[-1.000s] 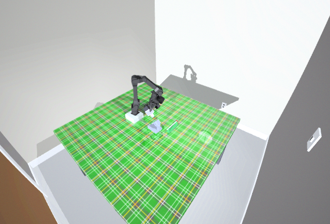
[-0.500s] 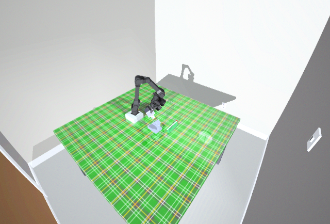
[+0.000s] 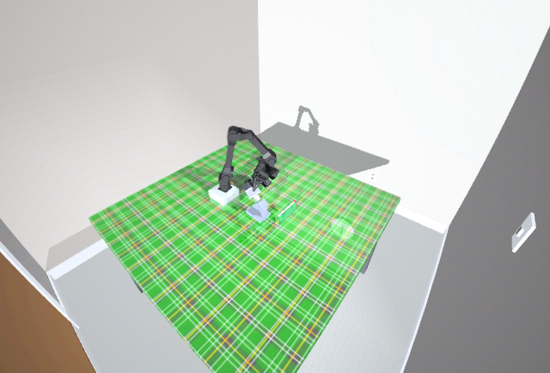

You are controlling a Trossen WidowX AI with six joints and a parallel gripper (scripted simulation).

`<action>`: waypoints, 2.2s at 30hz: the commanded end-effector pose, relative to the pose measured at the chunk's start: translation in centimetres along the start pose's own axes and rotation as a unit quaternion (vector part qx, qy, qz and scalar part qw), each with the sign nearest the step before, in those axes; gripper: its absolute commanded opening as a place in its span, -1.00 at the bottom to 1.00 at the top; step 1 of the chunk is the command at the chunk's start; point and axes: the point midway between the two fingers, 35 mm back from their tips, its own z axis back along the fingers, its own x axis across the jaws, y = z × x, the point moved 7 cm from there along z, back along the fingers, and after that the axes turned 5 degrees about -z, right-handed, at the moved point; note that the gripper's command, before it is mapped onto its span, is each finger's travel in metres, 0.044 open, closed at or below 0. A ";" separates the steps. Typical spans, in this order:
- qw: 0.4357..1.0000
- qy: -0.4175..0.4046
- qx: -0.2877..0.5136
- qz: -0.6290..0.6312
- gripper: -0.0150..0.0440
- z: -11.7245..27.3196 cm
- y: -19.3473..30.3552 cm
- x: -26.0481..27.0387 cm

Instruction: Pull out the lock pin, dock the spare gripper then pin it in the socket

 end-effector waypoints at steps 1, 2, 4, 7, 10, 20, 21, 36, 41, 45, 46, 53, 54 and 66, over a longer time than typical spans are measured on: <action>1.000 0.005 -0.004 -0.003 -0.49 -0.1 -0.5 -0.3; 1.000 0.005 -0.004 -0.003 -0.49 -0.2 -0.6 -0.3; 1.000 0.005 -0.004 -0.004 -0.49 -0.3 -0.8 -0.3; 1.000 0.005 -0.004 -0.004 -0.49 -0.5 -1.1 -0.3; 1.000 0.005 -0.004 -0.004 -0.49 -0.7 -1.5 -0.2; 1.000 0.005 -0.004 -0.004 -0.49 -1.4 -2.6 -0.2; 1.000 0.005 -0.004 -0.004 -0.49 -1.5 -2.8 -0.2; 1.000 0.000 0.000 0.003 -0.49 -2.0 -3.3 0.2; 1.000 0.000 0.000 0.003 -0.49 -2.0 -3.3 0.2; 1.000 0.000 0.000 0.003 -0.14 -2.0 -3.3 0.2; 1.000 0.000 0.000 0.003 -0.05 -2.0 -3.3 0.2; 1.000 0.000 0.000 0.003 0.58 -2.0 -3.3 0.2; 1.000 0.000 0.000 0.003 0.67 -2.0 -3.3 0.2; 1.000 0.000 0.000 0.005 1.00 -1.2 -2.1 0.1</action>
